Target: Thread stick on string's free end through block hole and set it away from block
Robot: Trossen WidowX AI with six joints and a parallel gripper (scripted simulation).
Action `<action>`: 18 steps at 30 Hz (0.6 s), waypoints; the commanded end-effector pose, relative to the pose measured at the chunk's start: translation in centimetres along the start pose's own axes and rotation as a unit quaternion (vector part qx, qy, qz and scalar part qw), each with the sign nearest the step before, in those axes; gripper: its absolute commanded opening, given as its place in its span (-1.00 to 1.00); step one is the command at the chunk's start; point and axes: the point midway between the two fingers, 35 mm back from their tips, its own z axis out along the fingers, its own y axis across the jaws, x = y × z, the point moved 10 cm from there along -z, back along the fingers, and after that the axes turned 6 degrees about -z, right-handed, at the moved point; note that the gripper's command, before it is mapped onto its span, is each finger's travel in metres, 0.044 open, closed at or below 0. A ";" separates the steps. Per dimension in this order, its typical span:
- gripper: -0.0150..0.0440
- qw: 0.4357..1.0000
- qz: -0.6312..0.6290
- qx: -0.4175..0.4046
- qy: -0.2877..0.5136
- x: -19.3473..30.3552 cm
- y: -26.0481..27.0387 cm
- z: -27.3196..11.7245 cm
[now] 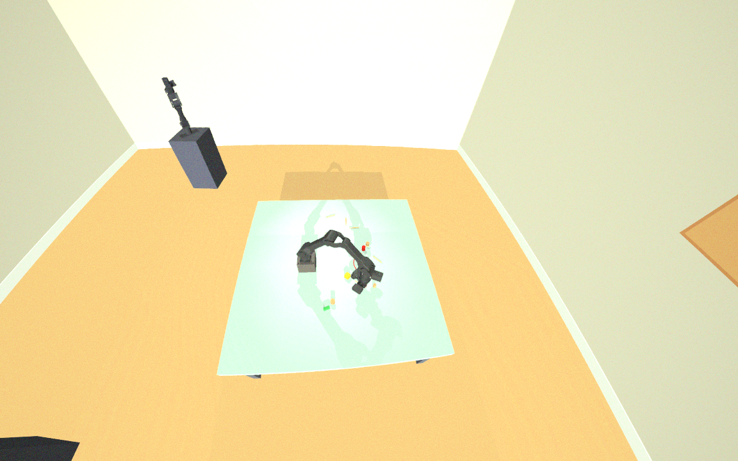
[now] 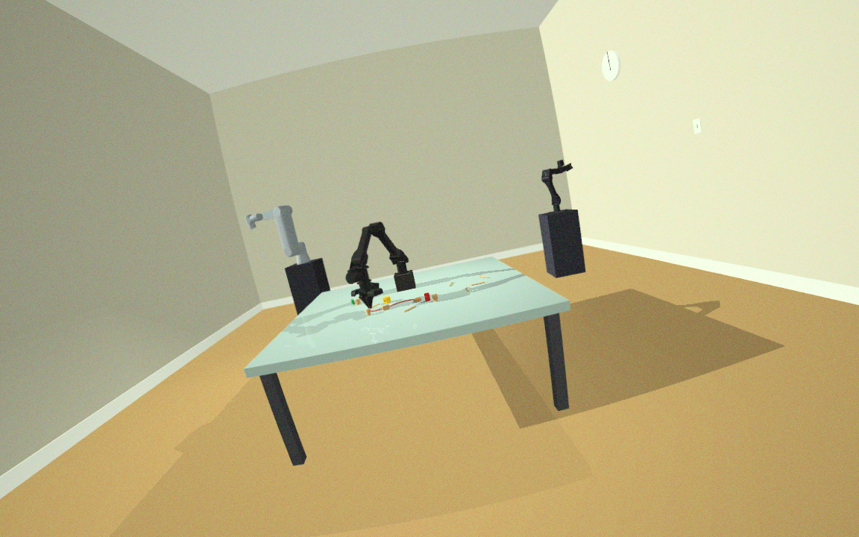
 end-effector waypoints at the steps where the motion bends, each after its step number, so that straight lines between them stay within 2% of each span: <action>1: -0.49 1.000 0.003 -0.002 0.003 -0.4 0.0 -0.1; 18: -0.49 1.000 0.003 -0.002 0.003 -2.6 -0.2 -0.1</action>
